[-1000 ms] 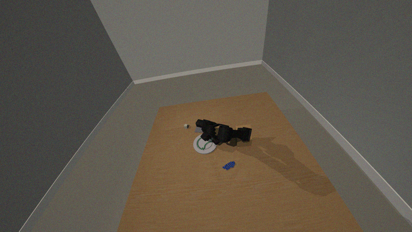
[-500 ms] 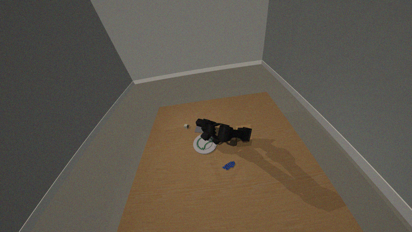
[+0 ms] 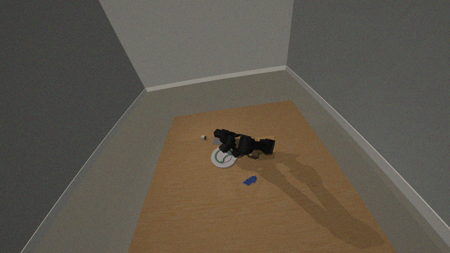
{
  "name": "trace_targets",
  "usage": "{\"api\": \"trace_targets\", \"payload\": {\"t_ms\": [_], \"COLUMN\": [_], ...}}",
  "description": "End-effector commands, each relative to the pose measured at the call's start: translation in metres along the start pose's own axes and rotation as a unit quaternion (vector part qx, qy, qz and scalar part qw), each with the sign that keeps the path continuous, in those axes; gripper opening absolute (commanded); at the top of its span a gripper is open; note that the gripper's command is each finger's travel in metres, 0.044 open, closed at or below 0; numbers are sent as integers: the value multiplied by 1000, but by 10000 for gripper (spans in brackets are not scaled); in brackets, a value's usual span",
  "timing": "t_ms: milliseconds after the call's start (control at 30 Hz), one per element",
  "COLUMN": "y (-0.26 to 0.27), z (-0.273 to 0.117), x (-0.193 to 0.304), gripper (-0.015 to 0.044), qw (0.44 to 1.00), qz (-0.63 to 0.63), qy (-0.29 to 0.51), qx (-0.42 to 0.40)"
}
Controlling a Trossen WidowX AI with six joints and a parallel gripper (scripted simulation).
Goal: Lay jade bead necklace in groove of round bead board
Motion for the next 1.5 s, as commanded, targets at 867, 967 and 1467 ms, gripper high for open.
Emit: {"api": "trace_targets", "payload": {"t_ms": [867,967,1467], "y": [-4,-3,-2], "z": [-8,-3,8], "x": [-13,-13,-14], "gripper": [120,120,67], "qw": [992,992,992], "qz": [128,129,126], "qy": [-4,-4,-3], "qx": [8,7,8]}}
Point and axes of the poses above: the point midway between the two fingers, 35 mm back from their tips, its own z axis out along the fingers, its own y axis across the jaws, x = y × z, the point moved 2 cm from there along -z, back along the fingers, and after that the axes turned 5 degrees about -z, right-handed, at the moved point
